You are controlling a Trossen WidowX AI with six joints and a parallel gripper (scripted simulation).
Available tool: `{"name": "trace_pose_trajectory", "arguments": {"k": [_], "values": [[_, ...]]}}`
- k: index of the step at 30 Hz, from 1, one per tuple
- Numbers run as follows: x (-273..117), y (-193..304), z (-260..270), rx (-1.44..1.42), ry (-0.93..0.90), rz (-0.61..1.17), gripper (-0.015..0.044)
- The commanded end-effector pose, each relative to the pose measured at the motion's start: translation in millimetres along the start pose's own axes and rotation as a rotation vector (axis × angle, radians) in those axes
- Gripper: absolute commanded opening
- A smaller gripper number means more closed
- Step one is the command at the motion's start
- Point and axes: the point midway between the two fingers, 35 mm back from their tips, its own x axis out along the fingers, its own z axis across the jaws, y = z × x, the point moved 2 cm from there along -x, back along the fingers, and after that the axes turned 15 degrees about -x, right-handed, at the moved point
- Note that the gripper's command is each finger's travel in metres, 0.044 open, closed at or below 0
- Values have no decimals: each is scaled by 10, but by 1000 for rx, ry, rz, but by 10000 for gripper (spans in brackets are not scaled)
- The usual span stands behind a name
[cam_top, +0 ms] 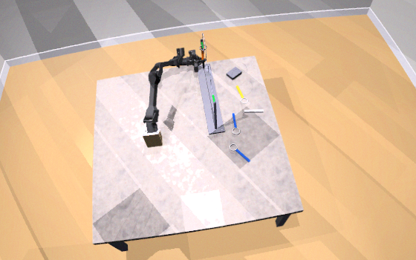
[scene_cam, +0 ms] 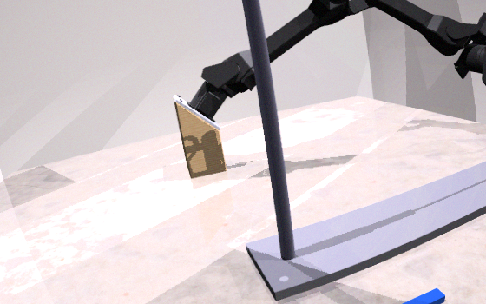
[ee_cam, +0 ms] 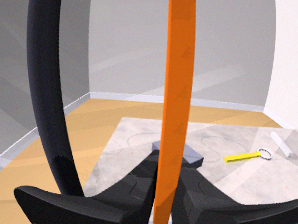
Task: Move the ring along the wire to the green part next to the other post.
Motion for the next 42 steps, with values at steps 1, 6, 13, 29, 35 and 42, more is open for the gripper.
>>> {"name": "trace_pose_trajectory", "arguments": {"k": [1,6,13,29,35,42], "values": [[-107,-35,-52,7,-22,71,-150],[-213,-54,-111,5,-44,157,-150],[-349,-90,-197,-1,-72,273,-150],[-514,-124,-439,-68,-88,428,-150],[-513,-93,-554,-130,-68,432,-150],[-513,-69,-725,-236,-34,437,-150]]}}
